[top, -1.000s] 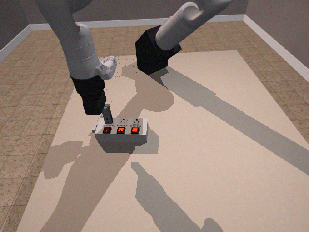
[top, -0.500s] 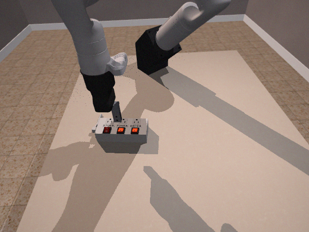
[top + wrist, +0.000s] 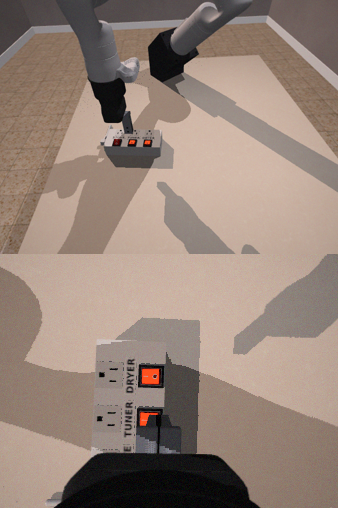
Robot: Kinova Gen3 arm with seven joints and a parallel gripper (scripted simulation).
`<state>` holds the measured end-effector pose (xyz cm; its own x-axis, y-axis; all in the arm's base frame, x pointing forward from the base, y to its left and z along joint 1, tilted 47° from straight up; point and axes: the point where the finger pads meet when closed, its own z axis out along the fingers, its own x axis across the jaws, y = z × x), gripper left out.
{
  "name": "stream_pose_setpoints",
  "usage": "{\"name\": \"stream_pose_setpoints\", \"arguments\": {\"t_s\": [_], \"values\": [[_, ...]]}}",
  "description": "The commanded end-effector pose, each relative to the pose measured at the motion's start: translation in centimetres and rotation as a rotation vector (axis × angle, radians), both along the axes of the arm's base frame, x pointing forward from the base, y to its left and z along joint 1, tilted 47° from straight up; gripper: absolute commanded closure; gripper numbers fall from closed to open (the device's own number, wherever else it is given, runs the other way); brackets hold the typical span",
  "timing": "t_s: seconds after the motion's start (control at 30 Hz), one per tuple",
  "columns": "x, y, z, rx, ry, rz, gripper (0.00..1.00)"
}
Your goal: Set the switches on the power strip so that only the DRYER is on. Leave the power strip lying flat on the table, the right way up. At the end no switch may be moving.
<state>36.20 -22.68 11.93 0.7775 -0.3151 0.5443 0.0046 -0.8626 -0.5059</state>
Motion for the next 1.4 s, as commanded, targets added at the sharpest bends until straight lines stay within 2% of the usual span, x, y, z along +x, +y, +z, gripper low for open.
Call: {"name": "stream_pose_setpoints", "arguments": {"t_s": [0.0,0.67,1.37], "values": [[-0.3,0.1,-0.2,-0.002,0.008,0.003,1.00],[-0.1,0.3,-0.4,-0.001,0.010,0.002,1.00],[1.2,1.1,-1.7,-0.002,0.011,0.002,1.00]]}}
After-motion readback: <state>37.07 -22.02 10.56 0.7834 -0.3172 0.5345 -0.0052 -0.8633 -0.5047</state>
